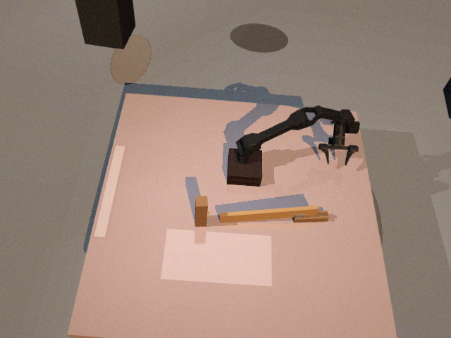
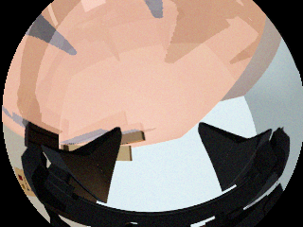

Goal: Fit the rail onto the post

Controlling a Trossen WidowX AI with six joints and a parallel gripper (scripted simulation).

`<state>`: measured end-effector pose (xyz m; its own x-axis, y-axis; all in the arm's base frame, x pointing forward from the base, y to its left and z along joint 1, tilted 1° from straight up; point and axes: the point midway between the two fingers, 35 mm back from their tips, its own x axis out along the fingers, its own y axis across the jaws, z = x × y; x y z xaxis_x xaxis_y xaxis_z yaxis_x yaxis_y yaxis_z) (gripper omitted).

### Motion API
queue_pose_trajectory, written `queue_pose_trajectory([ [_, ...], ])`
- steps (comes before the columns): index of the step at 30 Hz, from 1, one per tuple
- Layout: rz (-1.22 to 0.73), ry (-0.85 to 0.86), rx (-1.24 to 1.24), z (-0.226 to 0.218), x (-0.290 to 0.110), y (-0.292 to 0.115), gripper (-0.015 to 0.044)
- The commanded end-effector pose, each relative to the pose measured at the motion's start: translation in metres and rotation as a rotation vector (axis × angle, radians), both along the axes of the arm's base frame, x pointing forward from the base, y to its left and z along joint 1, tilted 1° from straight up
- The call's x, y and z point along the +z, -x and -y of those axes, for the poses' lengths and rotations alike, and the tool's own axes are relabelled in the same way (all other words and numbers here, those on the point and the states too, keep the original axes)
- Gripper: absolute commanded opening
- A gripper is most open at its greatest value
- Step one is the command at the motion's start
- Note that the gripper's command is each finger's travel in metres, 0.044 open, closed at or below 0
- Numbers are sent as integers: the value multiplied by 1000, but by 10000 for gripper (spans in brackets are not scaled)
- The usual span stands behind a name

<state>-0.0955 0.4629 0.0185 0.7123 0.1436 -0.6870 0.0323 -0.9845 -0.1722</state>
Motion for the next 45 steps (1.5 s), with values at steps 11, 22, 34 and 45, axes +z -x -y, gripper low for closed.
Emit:
queue_pose_trajectory([
  [11,-155,17,-303,15,16,-133,440],
  [22,-371,-9,-685,105,30,-292,440],
  [34,-607,-144,-995,270,40,-392,440],
  [45,-731,-396,-1206,415,41,-393,440],
])
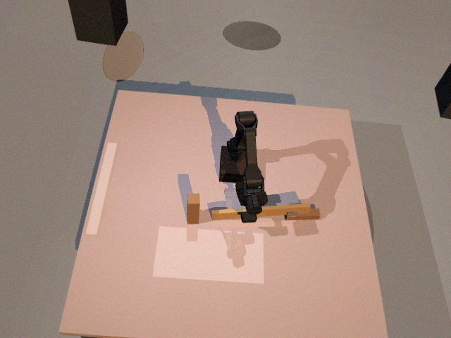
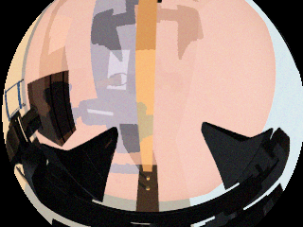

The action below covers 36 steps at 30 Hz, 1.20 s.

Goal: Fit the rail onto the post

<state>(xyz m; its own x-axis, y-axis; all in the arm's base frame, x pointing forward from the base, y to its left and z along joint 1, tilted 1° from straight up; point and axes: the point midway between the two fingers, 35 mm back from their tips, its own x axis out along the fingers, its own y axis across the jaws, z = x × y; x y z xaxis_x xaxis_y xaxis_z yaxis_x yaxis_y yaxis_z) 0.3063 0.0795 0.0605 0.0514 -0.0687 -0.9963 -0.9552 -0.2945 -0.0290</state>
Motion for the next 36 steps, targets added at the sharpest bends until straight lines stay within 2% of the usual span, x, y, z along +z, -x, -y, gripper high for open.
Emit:
queue_pose_trajectory([
  [1,4,-62,-62,34,-1,9,440],
  [36,3,-62,-62,34,-49,5,440],
])
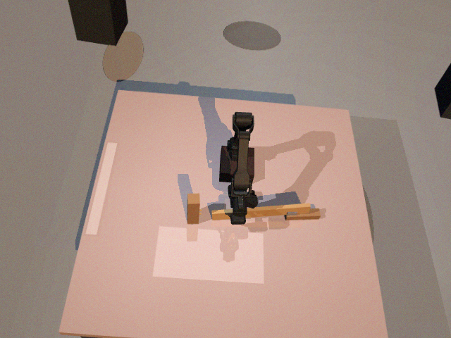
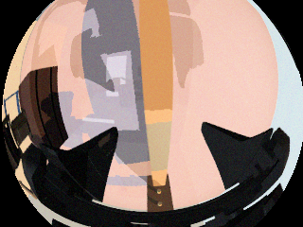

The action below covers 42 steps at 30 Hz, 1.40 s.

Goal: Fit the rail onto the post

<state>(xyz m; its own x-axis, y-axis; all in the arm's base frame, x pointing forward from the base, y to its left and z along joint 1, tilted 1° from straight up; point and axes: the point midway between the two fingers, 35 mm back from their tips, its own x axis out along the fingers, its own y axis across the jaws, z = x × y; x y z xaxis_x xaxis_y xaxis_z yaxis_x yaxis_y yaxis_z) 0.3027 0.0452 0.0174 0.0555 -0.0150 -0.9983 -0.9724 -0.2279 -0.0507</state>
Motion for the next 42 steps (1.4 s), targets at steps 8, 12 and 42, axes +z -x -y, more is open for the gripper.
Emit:
queue_pose_trajectory([
  [8,-3,-4,4,0,-19,2,440],
  [12,-3,-4,4,0,-26,2,440],
  [42,-3,-4,4,0,-28,2,0],
])
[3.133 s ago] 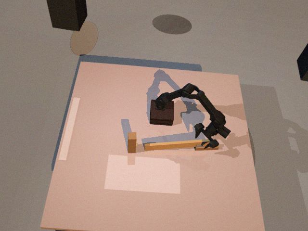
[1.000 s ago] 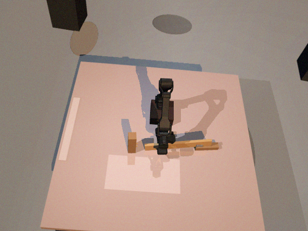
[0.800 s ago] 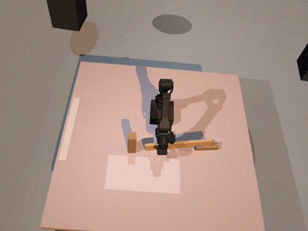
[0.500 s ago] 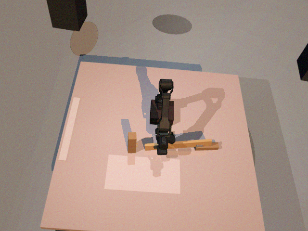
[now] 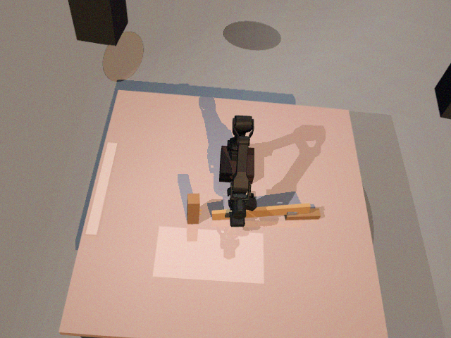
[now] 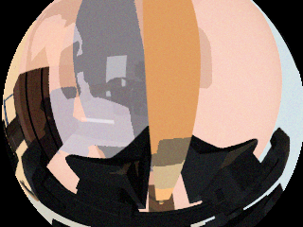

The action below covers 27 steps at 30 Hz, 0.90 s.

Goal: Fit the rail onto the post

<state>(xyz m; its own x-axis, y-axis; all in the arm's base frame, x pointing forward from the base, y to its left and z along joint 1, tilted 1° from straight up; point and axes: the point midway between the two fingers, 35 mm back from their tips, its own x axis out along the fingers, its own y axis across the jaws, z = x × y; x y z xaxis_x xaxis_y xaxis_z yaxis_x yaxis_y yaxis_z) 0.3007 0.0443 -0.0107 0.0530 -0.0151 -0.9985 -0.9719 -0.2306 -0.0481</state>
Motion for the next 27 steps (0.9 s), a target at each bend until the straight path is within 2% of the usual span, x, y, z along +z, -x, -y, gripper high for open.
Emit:
queue_pose_trajectory([
  [1,-1,-5,2,-1,0,0,0],
  [27,-1,-5,2,0,10,-1,0],
])
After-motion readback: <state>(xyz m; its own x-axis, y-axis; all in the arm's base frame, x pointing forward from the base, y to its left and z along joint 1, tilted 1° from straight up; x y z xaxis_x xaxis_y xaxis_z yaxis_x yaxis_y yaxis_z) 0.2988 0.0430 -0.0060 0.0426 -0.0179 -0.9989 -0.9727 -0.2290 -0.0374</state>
